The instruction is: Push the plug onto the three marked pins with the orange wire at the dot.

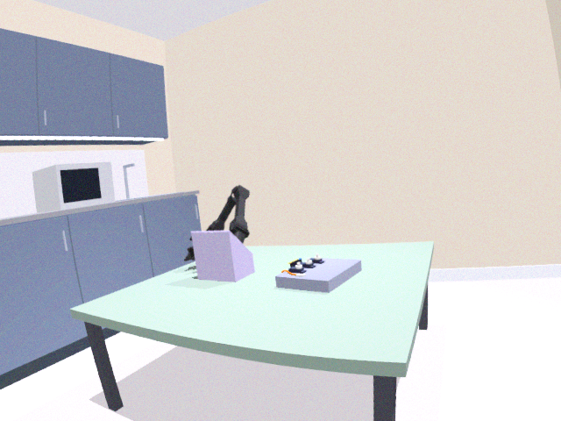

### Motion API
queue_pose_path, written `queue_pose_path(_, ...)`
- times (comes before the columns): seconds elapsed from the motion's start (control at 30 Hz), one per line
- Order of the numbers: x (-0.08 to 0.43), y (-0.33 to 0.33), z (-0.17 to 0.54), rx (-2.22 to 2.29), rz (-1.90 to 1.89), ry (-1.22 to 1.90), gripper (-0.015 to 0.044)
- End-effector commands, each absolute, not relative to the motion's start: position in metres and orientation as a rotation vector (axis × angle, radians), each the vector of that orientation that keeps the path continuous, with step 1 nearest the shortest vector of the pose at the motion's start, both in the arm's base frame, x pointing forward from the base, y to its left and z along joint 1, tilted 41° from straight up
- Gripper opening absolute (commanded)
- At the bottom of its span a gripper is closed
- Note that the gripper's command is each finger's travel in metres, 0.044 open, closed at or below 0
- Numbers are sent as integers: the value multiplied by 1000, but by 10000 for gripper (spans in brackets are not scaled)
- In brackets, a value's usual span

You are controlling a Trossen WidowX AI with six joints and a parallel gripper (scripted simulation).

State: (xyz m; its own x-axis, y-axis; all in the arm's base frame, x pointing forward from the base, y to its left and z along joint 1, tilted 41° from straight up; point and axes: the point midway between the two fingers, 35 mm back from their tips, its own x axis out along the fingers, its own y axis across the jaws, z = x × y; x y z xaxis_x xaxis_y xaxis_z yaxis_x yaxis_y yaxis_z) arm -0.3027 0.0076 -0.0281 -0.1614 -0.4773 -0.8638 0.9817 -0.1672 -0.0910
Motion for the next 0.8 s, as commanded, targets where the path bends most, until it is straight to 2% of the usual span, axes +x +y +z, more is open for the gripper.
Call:
queue_pose_path(0.0,-303,8,-28,850,-1607,839,374)
queue_pose_path(0.33,-308,31,-20,901,-1705,834,115)
queue_pose_path(0.77,-314,51,-12,929,-1781,852,115)
